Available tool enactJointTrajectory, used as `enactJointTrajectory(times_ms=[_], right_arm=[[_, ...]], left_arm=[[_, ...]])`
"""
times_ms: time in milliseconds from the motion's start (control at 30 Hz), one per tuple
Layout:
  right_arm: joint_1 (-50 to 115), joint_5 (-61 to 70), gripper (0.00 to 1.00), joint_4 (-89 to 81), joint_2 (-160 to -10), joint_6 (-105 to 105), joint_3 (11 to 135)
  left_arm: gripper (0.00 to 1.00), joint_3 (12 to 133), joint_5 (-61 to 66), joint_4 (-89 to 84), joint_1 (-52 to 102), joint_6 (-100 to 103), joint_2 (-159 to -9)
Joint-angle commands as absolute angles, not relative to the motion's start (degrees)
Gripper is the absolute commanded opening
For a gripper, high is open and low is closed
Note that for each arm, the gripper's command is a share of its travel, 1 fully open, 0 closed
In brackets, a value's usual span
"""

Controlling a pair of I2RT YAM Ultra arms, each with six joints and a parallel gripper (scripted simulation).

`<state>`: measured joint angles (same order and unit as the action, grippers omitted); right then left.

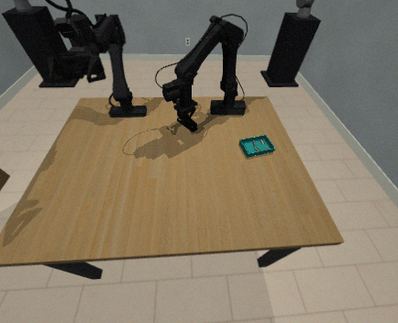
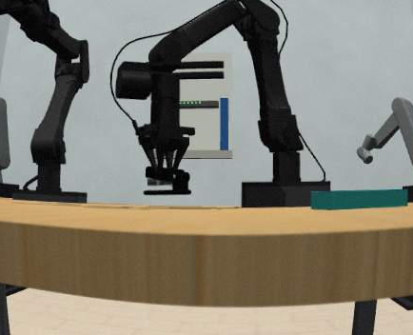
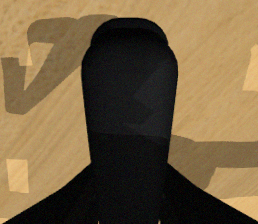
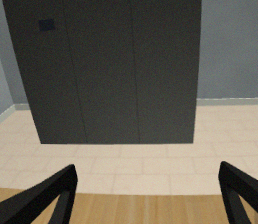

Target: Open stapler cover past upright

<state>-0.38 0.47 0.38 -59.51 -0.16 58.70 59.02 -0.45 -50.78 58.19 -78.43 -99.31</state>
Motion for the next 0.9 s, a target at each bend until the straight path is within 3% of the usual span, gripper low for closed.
enactJointTrajectory(times_ms=[0,867], right_arm=[[-0.01,0.01,1.00,0.31,-59.83,0.00,60.26],[-0.01,0.01,1.00,0.31,-59.83,0.00,60.26]], left_arm=[[0.22,58.46,0.20,-49.70,58.04,-82.83,-97.21],[0.22,56.29,0.39,-45.64,58.14,-82.19,-99.67]])
